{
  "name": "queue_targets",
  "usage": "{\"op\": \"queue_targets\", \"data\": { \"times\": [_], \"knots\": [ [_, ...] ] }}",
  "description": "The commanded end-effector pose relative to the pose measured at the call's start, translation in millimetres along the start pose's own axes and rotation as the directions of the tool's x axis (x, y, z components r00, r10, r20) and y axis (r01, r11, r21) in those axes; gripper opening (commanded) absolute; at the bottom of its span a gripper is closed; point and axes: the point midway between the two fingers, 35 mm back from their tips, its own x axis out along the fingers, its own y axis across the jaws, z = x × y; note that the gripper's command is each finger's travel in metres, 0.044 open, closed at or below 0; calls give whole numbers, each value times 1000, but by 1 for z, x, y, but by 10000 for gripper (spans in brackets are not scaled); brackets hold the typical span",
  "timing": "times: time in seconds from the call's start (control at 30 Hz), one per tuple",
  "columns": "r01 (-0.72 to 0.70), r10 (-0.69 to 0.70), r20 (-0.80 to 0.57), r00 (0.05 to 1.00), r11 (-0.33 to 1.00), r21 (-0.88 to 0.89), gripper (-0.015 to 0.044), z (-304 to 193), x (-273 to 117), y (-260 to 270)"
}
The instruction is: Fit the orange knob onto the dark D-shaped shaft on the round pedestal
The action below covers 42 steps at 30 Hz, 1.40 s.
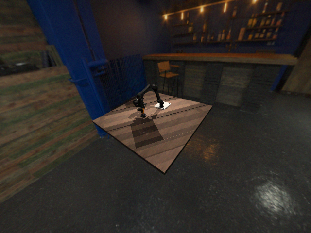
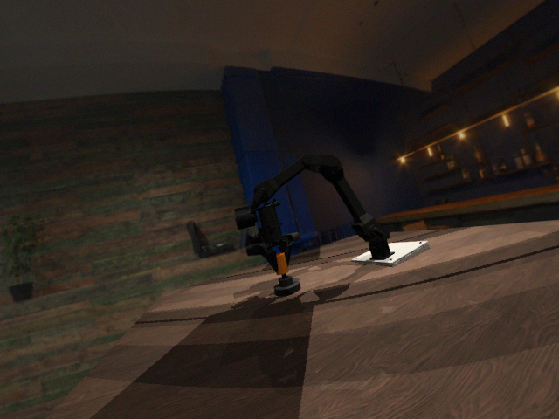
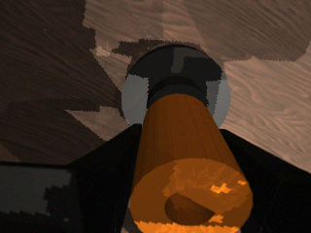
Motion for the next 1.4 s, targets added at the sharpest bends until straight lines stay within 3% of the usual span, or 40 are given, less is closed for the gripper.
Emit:
{"op": "queue_targets", "data": {
  "times": [0.0, 0.53, 0.8, 1.37],
  "knots": [
    [-5, 5, 1, 1000, 1000, 6, 0, 0, 0, 1],
    [-5, 5, 1, 1000, 1000, 6, 0, -2, -4, -2],
    [-4, 4, 1, 1000, 977, 213, 0, -3, -6, -3],
    [-5, 5, 1, 1000, 977, 213, 0, 0, -3, 1]
  ]
}}
